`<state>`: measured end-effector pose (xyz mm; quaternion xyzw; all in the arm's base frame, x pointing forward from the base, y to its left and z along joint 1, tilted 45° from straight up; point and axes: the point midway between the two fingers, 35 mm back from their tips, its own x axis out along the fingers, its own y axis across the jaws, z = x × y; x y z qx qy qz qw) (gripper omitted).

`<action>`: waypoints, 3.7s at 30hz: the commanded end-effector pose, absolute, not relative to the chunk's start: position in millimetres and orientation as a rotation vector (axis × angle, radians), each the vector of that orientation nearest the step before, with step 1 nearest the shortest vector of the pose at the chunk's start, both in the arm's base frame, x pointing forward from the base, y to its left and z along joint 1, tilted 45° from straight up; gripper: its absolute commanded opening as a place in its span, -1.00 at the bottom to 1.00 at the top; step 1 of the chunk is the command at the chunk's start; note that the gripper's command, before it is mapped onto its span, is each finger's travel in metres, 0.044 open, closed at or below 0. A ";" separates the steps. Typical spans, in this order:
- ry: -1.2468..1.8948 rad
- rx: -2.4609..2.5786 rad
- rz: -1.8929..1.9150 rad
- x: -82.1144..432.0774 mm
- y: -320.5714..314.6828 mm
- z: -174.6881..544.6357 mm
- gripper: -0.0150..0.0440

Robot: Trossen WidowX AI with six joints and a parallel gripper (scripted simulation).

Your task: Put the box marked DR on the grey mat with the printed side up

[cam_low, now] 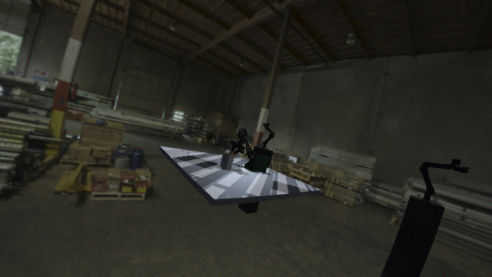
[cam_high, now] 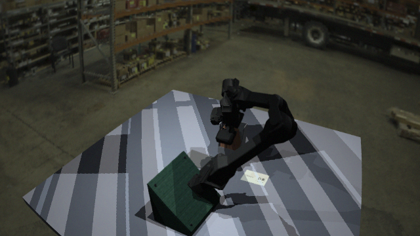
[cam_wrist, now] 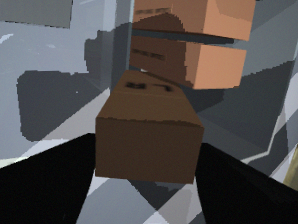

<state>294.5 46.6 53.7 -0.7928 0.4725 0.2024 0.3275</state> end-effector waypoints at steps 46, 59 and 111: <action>1.236 -2.078 0.527 234.7 41.6 63.1 0.04; 1.236 -2.078 0.527 234.8 30.3 65.9 0.04; 1.433 -1.976 0.606 260.1 8.6 43.9 0.33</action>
